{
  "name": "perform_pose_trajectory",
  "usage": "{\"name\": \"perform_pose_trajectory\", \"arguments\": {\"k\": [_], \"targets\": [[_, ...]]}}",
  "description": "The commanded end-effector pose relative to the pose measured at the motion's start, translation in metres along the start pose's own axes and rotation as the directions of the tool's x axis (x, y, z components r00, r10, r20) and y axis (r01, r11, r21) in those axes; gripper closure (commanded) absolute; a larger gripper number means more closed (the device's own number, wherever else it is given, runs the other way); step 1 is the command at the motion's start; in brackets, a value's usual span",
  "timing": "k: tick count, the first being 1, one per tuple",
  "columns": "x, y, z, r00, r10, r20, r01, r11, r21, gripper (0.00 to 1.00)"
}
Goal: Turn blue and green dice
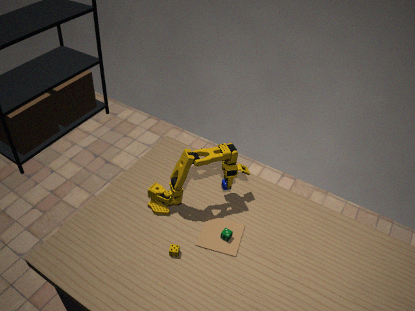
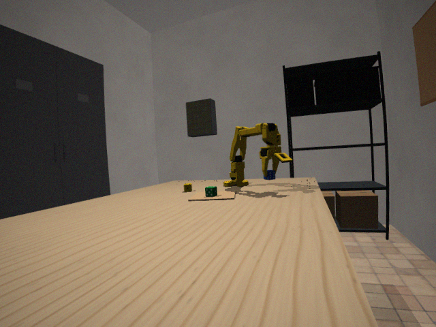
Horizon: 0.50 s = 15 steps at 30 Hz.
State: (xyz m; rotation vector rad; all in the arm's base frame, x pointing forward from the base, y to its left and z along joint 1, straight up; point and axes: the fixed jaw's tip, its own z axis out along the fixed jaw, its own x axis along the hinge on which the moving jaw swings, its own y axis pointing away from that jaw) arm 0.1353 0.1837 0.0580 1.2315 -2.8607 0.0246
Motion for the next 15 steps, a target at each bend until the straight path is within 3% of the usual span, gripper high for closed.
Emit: {"name": "perform_pose_trajectory", "arguments": {"k": [1,8,15], "targets": [[-0.005,0.002,-0.015,0.998,-0.001,0.071,0.002,1.000,-0.008,1.00],[-0.006,-0.006,-0.014,0.997,0.036,0.070,-0.035,0.999,-0.009,1.00],[-0.003,-0.040,-0.013,0.981,0.182,0.069,-0.182,0.983,-0.013,1.00]]}}
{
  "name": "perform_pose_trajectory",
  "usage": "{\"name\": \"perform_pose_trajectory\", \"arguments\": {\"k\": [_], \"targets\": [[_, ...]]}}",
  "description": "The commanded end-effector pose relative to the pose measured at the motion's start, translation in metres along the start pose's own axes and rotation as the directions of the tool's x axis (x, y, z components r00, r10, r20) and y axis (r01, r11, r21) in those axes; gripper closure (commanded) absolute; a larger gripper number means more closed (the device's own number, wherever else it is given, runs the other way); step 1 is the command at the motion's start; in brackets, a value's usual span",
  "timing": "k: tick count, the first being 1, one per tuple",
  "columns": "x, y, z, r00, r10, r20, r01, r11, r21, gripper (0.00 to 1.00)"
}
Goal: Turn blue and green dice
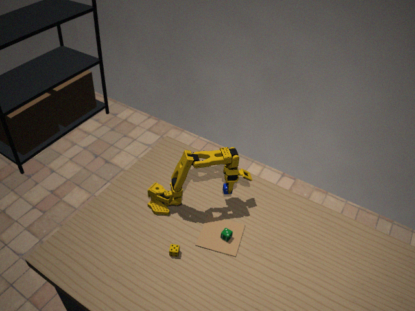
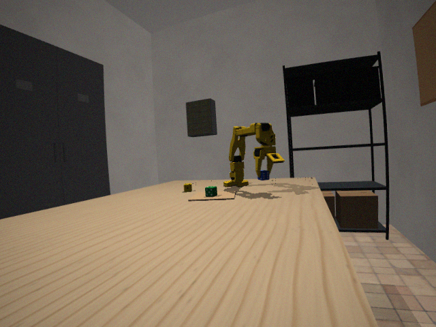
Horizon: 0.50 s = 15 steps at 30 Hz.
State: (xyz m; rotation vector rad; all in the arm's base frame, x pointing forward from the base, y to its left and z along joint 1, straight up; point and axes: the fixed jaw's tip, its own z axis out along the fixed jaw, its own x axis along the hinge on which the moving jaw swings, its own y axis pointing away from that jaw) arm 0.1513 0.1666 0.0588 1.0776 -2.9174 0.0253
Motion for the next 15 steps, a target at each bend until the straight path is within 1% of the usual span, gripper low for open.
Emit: {"name": "perform_pose_trajectory", "arguments": {"k": [1,2,8,15], "targets": [[-0.006,-0.016,-0.013,0.994,0.078,0.074,-0.077,0.997,-0.011,1.00],[-0.006,-0.016,-0.013,0.994,0.078,0.074,-0.077,0.997,-0.011,1.00],[0.001,-0.061,-0.011,0.959,0.274,0.072,-0.274,0.962,-0.018,1.00],[0.022,-0.112,-0.008,0.862,0.502,0.068,-0.502,0.865,-0.025,1.00]]}}
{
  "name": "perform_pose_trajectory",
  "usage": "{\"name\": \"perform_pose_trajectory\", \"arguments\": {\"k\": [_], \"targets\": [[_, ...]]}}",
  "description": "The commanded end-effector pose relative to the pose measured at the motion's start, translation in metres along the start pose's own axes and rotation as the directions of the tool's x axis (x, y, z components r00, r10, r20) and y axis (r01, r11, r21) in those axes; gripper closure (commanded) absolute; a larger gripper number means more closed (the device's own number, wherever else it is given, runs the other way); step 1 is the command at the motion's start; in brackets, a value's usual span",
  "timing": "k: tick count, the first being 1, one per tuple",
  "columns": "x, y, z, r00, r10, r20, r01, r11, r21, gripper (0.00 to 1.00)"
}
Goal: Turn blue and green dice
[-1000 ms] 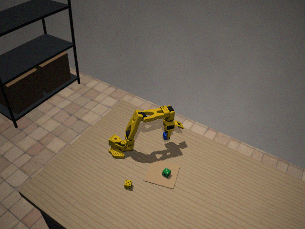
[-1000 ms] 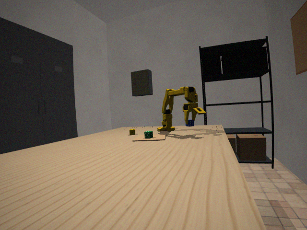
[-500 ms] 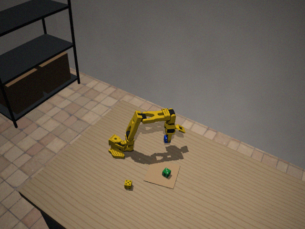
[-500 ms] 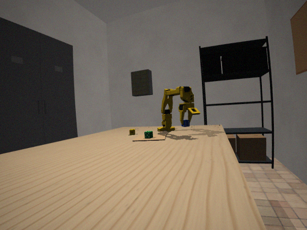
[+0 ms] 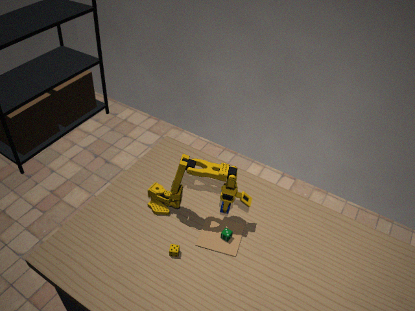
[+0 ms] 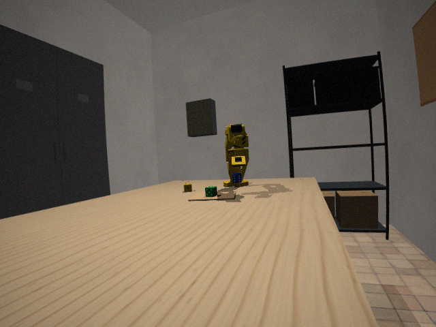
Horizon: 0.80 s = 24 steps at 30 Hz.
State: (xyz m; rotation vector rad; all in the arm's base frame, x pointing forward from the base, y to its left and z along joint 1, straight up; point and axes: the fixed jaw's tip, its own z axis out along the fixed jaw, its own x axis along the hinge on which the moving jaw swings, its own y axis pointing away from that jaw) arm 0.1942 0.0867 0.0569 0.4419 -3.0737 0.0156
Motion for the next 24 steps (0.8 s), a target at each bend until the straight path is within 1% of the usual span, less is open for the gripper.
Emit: {"name": "perform_pose_trajectory", "arguments": {"k": [1,2,4,8,12,16,21,22,24], "targets": [[-0.007,-0.029,-0.011,0.988,0.136,0.076,-0.135,0.991,-0.014,1.00],[-0.006,-0.035,-0.011,0.983,0.165,0.076,-0.164,0.986,-0.015,1.00],[-0.006,-0.035,-0.011,0.983,0.165,0.076,-0.164,0.986,-0.015,1.00],[-0.001,-0.056,-0.010,0.962,0.261,0.074,-0.261,0.965,-0.018,1.00],[0.002,-0.068,-0.009,0.945,0.319,0.073,-0.318,0.948,-0.020,1.00],[0.004,-0.073,-0.009,0.937,0.341,0.073,-0.340,0.940,-0.021,1.00],[0.004,-0.074,-0.009,0.937,0.343,0.073,-0.342,0.939,-0.021,1.00],[0.005,-0.077,-0.010,0.932,0.352,0.091,-0.351,0.936,-0.023,1.00],[0.005,-0.077,-0.010,0.932,0.352,0.091,-0.351,0.936,-0.023,1.00]]}}
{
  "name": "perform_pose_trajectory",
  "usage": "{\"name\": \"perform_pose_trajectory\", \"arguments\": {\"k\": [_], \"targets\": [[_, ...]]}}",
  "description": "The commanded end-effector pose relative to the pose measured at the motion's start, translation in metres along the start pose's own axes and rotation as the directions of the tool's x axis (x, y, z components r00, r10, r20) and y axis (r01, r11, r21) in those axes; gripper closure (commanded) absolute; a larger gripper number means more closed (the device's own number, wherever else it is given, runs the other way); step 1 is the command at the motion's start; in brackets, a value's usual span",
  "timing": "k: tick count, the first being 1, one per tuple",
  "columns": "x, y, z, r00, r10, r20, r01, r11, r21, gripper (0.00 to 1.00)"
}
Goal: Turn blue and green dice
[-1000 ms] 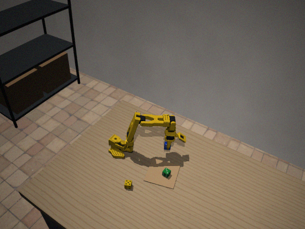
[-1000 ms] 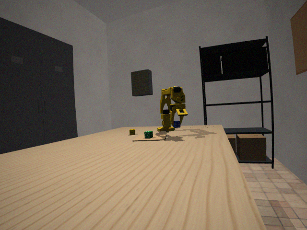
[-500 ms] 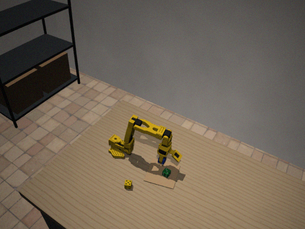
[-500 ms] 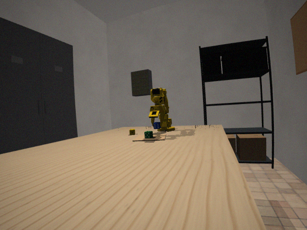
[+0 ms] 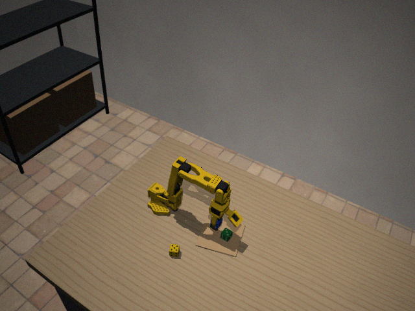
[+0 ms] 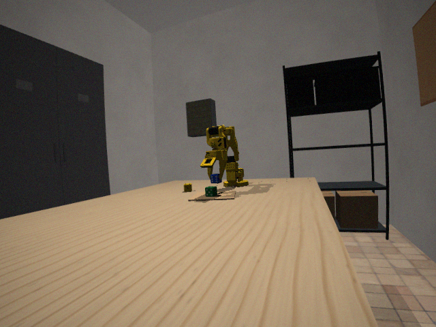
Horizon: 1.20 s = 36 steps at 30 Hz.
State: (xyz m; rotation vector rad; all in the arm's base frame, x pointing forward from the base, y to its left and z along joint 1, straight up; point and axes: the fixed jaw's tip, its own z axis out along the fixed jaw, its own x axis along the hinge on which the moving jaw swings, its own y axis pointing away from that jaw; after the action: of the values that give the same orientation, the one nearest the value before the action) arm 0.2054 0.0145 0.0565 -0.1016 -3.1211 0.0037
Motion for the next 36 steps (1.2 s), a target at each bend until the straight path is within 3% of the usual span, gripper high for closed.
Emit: {"name": "perform_pose_trajectory", "arguments": {"k": [1,36], "targets": [[-0.0058,-0.0023,-0.0111,0.997,0.009,0.077,-0.009,1.000,-0.009,1.00],[-0.0063,-0.0023,-0.0038,0.997,0.009,0.077,-0.009,1.000,-0.009,1.00]]}}
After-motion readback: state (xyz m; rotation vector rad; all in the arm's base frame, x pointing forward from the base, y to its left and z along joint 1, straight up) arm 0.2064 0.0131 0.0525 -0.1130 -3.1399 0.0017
